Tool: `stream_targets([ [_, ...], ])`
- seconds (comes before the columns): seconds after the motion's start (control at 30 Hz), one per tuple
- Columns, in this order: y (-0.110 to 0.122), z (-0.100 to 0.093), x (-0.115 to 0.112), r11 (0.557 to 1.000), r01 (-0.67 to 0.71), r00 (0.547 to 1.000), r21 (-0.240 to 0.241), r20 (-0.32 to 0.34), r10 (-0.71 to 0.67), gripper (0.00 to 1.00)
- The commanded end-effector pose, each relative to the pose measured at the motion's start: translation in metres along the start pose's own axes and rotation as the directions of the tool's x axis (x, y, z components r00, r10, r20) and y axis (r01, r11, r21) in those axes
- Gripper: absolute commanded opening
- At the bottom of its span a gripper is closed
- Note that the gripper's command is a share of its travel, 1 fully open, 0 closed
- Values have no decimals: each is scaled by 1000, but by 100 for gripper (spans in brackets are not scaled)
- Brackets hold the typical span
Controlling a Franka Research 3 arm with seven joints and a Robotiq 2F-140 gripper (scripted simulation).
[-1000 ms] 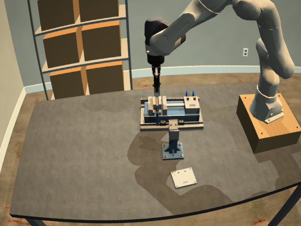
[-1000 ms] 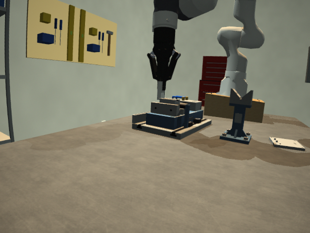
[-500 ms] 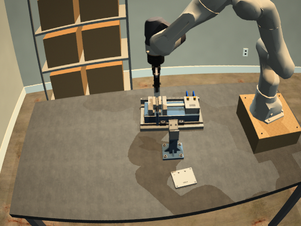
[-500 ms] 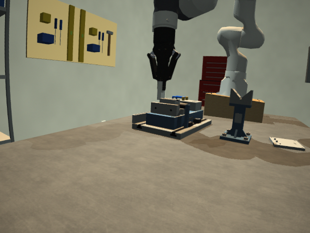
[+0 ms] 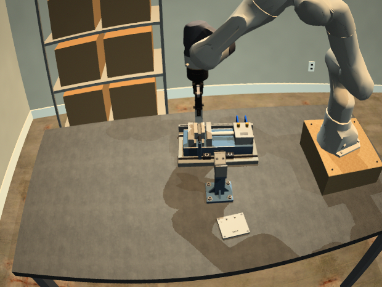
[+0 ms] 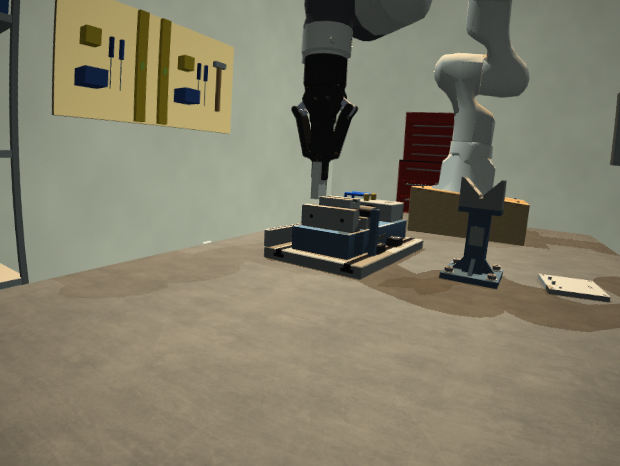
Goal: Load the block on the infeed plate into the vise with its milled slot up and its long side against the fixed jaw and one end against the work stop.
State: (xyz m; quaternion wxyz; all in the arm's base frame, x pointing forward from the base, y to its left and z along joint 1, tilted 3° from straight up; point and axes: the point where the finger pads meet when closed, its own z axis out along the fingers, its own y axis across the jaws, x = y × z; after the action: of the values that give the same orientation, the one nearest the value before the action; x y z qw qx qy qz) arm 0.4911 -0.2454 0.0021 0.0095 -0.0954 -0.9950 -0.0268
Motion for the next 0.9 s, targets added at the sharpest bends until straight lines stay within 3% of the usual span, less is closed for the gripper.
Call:
stream_targets([
  [0.0,-6,0,0,1000,4,1000,-3,-1,-4,0],
  [0.4,-20,1,0,1000,4,1000,-3,-1,-4,0],
  [0.87,-22,-1,0,1000,4,1000,-3,-1,-4,0],
])
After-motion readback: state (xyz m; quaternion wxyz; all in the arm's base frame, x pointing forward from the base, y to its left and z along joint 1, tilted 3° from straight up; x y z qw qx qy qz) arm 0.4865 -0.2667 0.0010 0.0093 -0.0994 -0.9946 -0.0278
